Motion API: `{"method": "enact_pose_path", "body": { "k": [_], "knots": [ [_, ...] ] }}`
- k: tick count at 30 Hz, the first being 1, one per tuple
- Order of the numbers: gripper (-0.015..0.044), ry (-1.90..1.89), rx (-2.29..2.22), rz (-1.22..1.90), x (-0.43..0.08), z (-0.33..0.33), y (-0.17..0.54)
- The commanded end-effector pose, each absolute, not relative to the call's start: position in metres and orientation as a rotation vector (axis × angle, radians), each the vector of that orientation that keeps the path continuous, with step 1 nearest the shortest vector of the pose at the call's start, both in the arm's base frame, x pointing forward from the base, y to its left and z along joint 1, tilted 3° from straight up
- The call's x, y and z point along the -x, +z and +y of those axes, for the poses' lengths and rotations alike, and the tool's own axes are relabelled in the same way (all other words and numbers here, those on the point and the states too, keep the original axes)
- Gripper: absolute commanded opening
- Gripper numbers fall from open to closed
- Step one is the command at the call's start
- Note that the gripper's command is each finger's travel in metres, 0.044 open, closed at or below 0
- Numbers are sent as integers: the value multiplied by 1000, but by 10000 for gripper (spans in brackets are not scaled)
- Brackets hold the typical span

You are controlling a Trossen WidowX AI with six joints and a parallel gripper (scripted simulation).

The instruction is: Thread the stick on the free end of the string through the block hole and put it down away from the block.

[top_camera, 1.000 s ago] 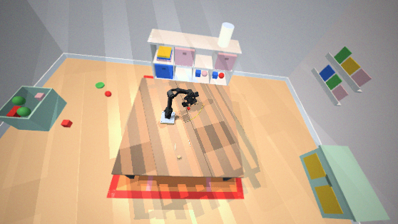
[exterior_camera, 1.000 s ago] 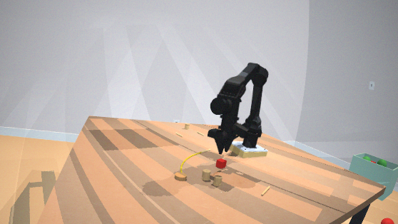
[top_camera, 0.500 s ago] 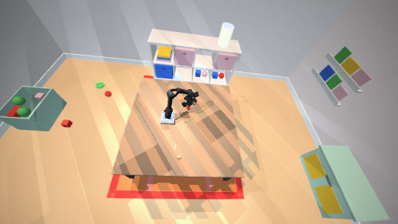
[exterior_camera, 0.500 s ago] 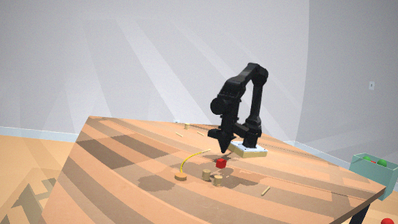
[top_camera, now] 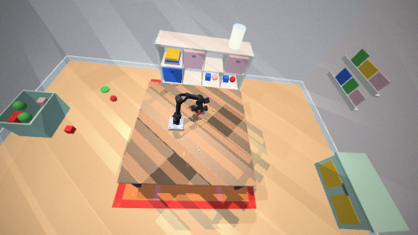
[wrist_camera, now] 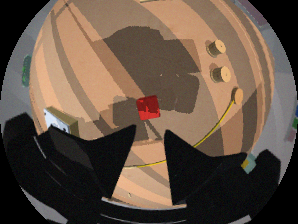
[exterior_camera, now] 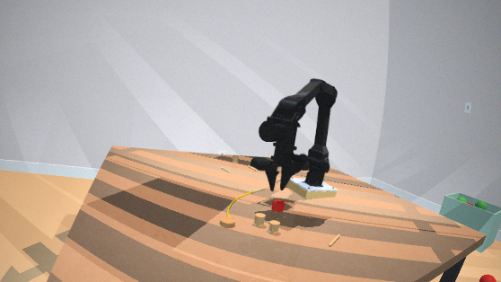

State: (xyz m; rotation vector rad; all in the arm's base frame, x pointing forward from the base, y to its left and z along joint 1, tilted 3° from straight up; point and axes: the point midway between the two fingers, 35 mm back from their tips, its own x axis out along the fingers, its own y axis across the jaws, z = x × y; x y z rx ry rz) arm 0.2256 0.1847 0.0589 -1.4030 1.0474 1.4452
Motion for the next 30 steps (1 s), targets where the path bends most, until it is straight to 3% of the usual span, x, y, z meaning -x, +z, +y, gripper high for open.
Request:
{"method": "enact_pose_path", "body": {
  "k": [1,8,30],
  "knots": [
    [263,1054,1020,1316,-234,164,57],
    [440,428,406,1543,-245,135,57],
    [440,-821,-815,1429,-256,73,56]
  ]
}}
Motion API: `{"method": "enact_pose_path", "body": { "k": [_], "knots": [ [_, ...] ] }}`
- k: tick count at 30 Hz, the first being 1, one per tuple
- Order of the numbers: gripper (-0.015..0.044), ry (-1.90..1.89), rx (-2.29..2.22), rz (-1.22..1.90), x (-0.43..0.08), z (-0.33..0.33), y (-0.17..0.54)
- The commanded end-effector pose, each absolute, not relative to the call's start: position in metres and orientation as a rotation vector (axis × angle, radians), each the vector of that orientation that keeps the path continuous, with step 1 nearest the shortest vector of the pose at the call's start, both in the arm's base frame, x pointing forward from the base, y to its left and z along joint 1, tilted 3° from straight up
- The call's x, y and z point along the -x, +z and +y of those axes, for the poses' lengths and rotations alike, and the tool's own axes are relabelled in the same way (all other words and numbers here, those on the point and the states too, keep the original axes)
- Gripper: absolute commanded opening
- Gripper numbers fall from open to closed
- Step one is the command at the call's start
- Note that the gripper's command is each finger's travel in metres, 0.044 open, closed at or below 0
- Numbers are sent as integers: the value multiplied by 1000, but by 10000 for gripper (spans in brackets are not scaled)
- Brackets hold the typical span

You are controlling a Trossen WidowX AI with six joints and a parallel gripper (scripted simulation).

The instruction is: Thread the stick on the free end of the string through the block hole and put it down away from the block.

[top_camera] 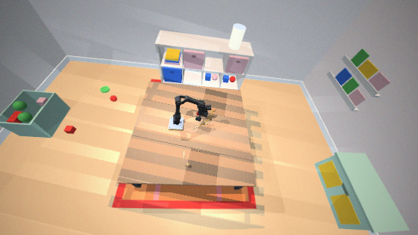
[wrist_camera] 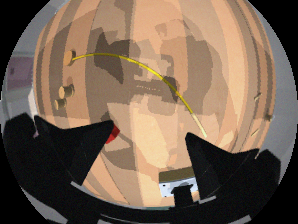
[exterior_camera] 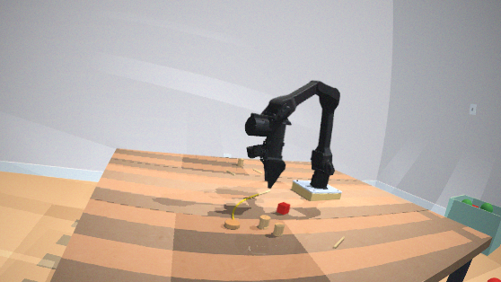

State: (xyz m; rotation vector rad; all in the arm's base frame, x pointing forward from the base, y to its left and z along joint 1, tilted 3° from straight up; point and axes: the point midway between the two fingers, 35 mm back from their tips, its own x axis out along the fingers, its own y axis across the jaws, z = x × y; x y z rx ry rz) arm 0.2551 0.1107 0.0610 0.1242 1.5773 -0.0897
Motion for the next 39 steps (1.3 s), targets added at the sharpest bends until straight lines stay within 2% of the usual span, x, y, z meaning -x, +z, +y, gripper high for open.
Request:
{"method": "enact_pose_path", "body": {
  "k": [1,10,20,39],
  "knots": [
    [440,-872,-864,1408,-256,71,56],
    [440,-1326,-1307,1152,-256,49,55],
    [440,-1784,-1753,731,-255,28,55],
    [440,-1810,-1778,700,-255,27,55]
  ]
}}
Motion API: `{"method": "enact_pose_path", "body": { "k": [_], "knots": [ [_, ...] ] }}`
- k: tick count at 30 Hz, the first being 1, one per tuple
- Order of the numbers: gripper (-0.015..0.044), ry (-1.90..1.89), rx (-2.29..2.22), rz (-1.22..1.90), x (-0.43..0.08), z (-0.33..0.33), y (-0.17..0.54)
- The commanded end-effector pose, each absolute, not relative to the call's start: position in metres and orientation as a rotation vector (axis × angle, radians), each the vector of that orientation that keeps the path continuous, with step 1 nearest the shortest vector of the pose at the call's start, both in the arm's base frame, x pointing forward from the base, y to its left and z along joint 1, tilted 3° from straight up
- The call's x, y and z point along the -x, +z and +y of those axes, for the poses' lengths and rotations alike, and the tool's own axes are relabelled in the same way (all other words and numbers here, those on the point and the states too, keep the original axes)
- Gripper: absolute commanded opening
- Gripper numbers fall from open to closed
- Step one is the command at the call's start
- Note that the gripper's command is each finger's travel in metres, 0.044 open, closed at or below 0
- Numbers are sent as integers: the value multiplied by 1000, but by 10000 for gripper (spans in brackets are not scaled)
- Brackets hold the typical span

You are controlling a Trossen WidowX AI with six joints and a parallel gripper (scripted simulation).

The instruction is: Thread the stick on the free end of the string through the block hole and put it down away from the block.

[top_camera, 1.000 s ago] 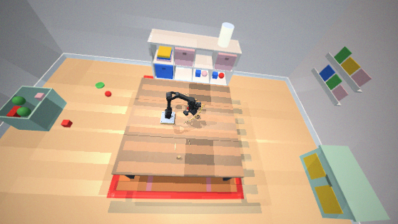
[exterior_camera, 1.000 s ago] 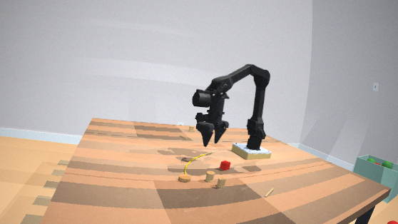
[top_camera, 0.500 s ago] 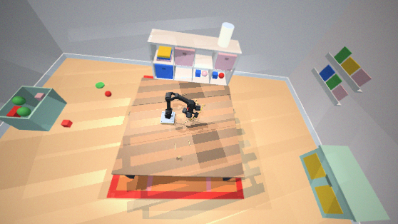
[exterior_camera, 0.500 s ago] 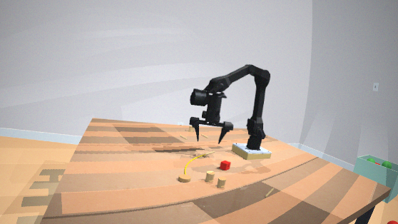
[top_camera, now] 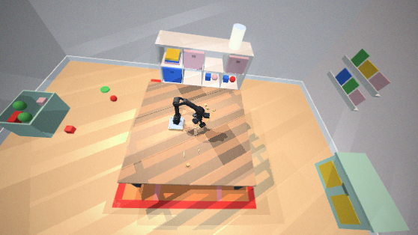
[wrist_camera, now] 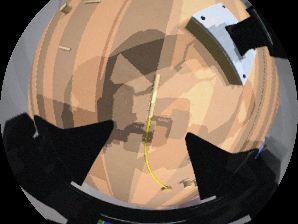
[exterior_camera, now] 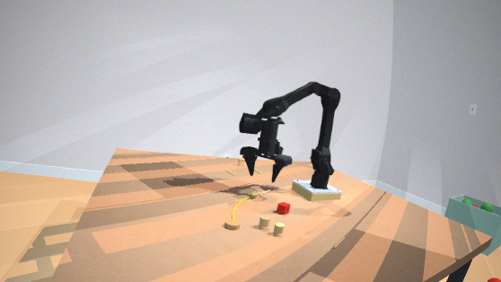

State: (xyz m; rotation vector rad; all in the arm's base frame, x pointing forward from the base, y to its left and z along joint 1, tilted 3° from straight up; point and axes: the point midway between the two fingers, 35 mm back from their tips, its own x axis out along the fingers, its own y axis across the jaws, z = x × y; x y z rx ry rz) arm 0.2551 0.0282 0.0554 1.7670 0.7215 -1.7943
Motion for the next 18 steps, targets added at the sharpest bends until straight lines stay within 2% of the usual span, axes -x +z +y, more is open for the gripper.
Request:
{"method": "enact_pose_path", "body": {
  "k": [1,12,18],
  "knots": [
    [414,-1810,-1778,700,-255,27,55],
    [125,-1810,-1778,700,-255,27,55],
    [122,-1810,-1778,700,-255,27,55]
  ]
}}
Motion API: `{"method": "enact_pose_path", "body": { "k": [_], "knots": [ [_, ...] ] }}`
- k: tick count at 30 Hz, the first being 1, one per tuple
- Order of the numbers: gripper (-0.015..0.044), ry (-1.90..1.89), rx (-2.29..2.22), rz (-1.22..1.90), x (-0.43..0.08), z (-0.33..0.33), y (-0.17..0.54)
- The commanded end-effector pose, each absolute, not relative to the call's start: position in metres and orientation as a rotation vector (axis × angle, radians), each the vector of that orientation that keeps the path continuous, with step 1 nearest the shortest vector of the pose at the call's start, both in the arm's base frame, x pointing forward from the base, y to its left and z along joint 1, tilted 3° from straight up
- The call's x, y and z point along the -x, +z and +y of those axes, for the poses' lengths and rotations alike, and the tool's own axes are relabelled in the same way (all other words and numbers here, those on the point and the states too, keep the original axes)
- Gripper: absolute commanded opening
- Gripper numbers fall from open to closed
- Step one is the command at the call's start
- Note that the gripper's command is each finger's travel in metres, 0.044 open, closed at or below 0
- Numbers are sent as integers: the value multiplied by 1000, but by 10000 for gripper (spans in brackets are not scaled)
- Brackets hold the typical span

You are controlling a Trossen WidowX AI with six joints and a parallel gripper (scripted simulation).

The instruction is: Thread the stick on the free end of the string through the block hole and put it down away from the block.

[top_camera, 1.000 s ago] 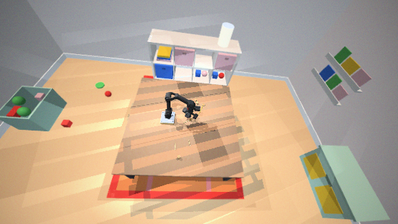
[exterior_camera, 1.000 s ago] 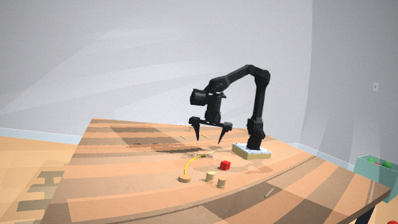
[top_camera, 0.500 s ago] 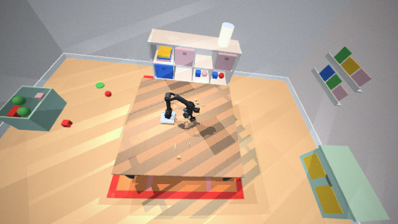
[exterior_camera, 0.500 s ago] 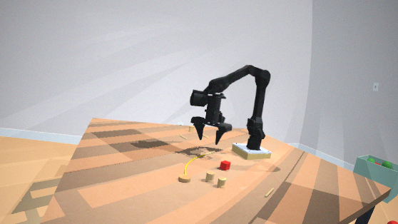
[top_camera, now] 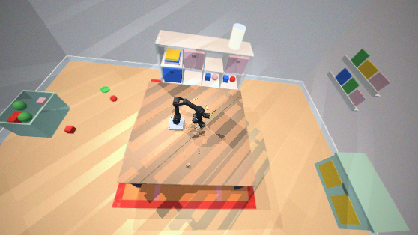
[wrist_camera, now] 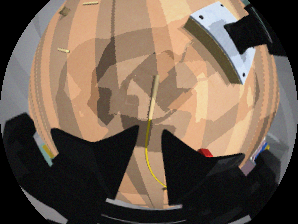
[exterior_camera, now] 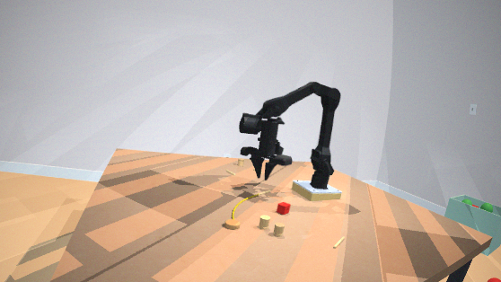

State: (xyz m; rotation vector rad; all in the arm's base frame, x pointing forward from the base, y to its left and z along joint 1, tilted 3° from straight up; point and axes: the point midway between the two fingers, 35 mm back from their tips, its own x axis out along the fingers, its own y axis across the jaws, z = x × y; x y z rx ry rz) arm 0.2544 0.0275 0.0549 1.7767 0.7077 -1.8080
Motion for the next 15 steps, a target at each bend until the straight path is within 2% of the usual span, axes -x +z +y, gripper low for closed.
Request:
{"method": "enact_pose_path", "body": {
  "k": [1,15],
  "knots": [
    [122,-1810,-1778,700,-255,27,55],
    [122,-1810,-1779,700,-256,27,39]
  ]
}}
